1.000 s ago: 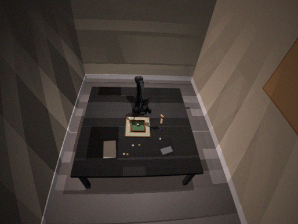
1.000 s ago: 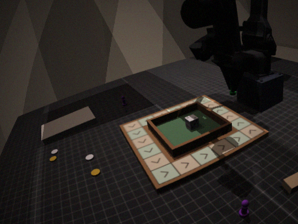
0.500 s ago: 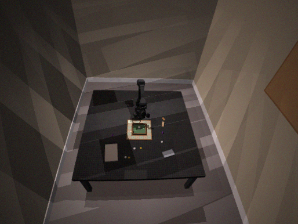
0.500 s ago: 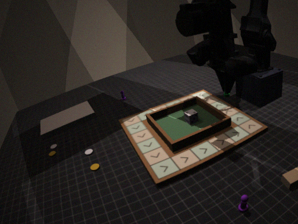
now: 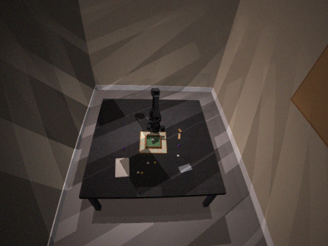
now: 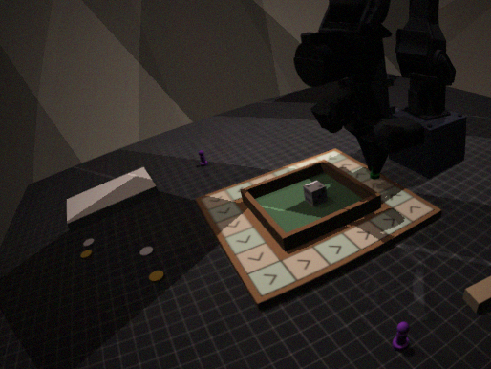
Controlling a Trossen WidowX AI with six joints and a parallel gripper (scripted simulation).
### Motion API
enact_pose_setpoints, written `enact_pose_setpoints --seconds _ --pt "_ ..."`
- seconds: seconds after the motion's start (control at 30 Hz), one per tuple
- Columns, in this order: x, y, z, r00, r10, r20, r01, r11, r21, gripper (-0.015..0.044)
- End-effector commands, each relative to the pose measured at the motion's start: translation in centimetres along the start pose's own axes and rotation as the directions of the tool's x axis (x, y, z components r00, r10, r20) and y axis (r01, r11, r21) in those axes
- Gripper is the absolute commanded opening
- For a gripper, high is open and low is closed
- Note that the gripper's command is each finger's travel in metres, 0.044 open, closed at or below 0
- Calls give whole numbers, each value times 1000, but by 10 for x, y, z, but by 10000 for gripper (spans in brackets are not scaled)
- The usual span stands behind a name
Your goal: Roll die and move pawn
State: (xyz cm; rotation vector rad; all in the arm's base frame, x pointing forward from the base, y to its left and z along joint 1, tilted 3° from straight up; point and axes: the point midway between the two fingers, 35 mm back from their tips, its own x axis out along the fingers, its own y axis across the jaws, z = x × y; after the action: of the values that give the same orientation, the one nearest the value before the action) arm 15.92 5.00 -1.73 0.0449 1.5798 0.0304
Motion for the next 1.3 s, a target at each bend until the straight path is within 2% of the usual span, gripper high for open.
enact_pose_setpoints --seconds 0.0,0.3,0.63,0.77,0.87,1.03,1.2,1.27 --pt "6 -1 -3 1000 -5 -8 5 1000 1 0" --pt "19 -1 -3 1000 -5 -8 5 1000 1 0" --pt "11 0 1 1000 0 0 0 1000 -2 263" --pt "-29 1 1 1000 -4 -6 4 1000 1 368" --pt "-37 0 0 1000 -5 -7 5 1000 1 440" --pt "-49 -2 4 1000 -6 -7 6 1000 -15 440" --pt "-110 -20 11 1000 -8 -6 7 991 -132 440" --pt "-119 -22 11 1000 -8 -6 7 989 -148 440"
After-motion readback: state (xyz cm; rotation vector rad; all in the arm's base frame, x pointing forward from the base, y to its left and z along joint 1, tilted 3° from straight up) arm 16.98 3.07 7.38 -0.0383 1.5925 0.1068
